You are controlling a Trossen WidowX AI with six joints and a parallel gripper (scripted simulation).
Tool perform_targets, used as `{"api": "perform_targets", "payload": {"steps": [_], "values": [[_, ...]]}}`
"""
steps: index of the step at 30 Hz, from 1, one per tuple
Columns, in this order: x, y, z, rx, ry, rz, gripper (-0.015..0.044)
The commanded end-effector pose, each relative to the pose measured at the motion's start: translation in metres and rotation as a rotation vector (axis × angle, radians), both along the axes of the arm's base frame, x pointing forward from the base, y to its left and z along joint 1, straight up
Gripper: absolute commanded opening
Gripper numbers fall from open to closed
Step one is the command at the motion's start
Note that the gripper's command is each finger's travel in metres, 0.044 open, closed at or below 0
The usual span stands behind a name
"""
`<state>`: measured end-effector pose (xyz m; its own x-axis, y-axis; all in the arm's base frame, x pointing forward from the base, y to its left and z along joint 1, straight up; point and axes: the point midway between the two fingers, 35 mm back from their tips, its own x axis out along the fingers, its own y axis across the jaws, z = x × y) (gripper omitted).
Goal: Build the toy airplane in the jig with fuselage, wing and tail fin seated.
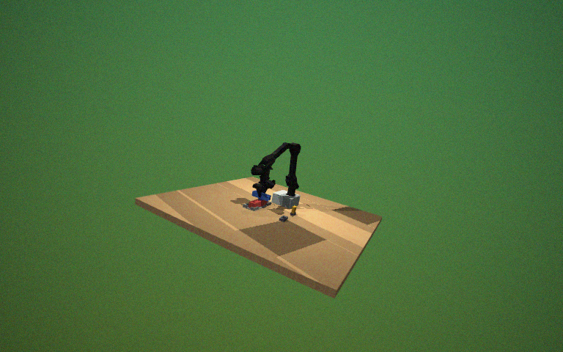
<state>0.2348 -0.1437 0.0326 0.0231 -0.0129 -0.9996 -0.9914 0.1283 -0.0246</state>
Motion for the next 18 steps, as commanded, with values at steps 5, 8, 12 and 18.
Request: {"api": "perform_targets", "payload": {"steps": [5, 8, 12, 18], "values": [[-0.0013, 0.0011, -0.0053, 0.004, 0.004, 0.004, 0.0196], [-0.0008, 0.0005, -0.0035, 0.002, 0.003, 0.000, 0.0183], [-0.0008, 0.0005, -0.0035, 0.002, 0.003, 0.000, 0.0137], [-0.0008, 0.0005, -0.0035, 0.002, 0.003, 0.000, 0.0084]]}}
